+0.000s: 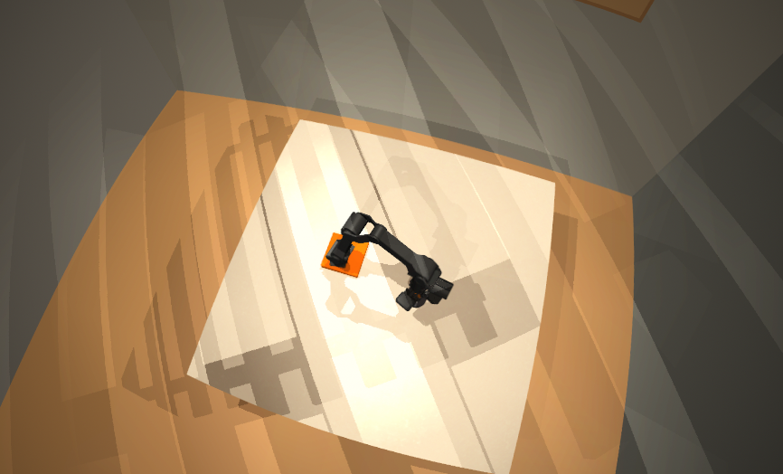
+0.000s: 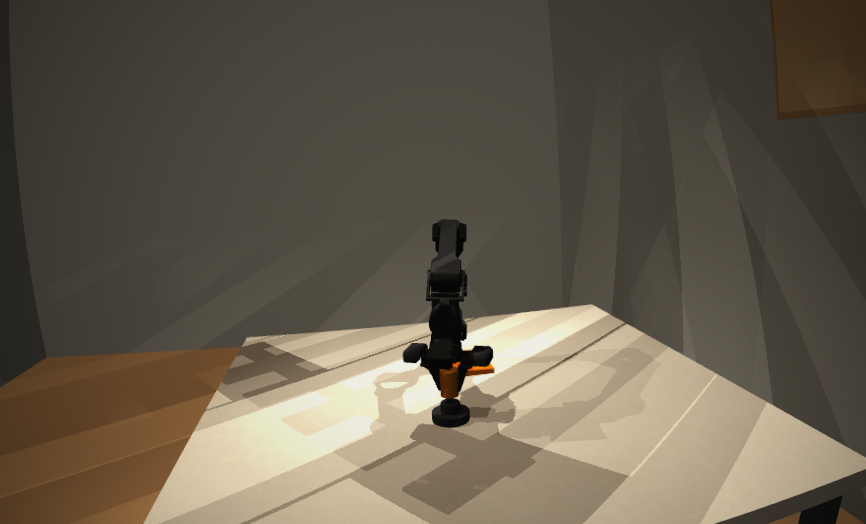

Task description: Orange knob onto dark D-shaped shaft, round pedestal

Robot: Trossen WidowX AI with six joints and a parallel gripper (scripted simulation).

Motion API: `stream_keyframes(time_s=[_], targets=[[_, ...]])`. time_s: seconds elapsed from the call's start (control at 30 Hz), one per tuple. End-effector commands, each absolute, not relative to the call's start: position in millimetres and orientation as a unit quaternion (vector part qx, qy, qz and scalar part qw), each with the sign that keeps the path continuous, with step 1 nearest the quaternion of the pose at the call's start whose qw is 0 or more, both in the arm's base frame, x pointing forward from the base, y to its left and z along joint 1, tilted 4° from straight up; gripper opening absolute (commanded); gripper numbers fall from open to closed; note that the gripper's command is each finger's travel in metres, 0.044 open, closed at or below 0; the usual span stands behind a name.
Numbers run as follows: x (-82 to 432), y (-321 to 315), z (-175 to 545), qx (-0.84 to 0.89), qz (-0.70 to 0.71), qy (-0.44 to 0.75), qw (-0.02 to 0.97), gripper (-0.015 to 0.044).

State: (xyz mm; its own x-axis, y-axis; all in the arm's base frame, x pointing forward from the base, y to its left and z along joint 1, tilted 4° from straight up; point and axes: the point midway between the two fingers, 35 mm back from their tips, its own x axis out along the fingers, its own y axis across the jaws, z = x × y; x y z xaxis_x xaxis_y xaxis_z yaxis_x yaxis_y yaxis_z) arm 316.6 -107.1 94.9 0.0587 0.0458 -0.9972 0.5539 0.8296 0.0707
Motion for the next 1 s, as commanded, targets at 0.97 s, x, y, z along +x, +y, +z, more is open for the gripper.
stream_keyframes(time_s=[0.97], targets=[[319.7,-107.8,95.7,0.299,-0.254,0.636,0.664,0.0]])
